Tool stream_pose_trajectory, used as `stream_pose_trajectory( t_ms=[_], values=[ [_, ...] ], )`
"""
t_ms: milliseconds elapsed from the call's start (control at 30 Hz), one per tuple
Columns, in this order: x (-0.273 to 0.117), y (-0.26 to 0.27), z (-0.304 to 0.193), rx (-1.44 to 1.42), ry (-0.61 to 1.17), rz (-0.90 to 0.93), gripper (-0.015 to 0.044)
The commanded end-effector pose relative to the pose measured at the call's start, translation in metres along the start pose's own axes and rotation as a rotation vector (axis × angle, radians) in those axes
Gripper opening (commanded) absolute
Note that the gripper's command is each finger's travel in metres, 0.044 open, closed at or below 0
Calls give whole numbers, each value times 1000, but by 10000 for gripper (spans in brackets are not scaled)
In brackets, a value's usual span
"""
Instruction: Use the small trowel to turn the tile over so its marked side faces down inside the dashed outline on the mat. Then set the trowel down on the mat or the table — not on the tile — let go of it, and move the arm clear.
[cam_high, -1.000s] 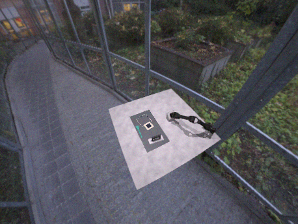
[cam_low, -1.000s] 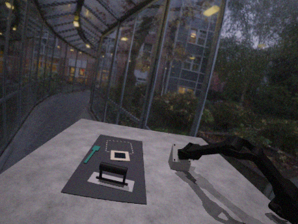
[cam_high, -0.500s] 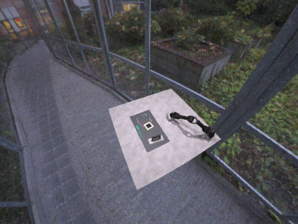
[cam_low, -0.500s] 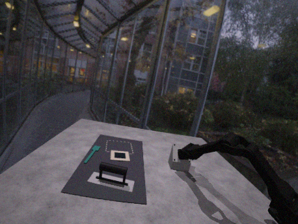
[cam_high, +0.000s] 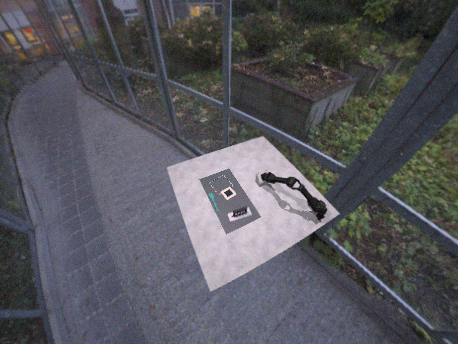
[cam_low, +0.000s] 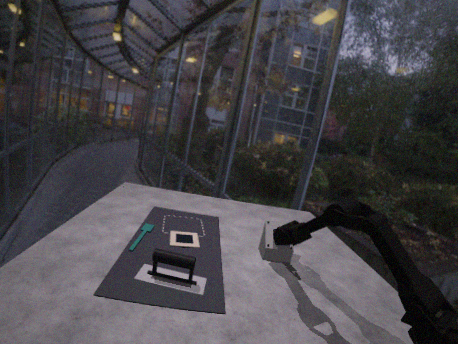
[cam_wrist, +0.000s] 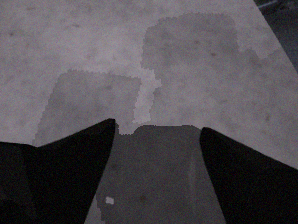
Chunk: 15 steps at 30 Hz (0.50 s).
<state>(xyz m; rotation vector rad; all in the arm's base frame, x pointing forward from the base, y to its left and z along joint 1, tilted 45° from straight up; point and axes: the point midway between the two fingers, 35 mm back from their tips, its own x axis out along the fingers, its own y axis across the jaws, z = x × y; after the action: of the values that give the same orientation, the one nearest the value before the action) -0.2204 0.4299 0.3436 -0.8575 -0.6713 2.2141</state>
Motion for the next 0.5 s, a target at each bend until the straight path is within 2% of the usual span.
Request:
stream_pose_trajectory(
  t_ms=[0,467],
  values=[
    [-14,-14,-12,49,13,-36,270],
    [-63,-62,-65,149,81,-134,270]
  ],
)
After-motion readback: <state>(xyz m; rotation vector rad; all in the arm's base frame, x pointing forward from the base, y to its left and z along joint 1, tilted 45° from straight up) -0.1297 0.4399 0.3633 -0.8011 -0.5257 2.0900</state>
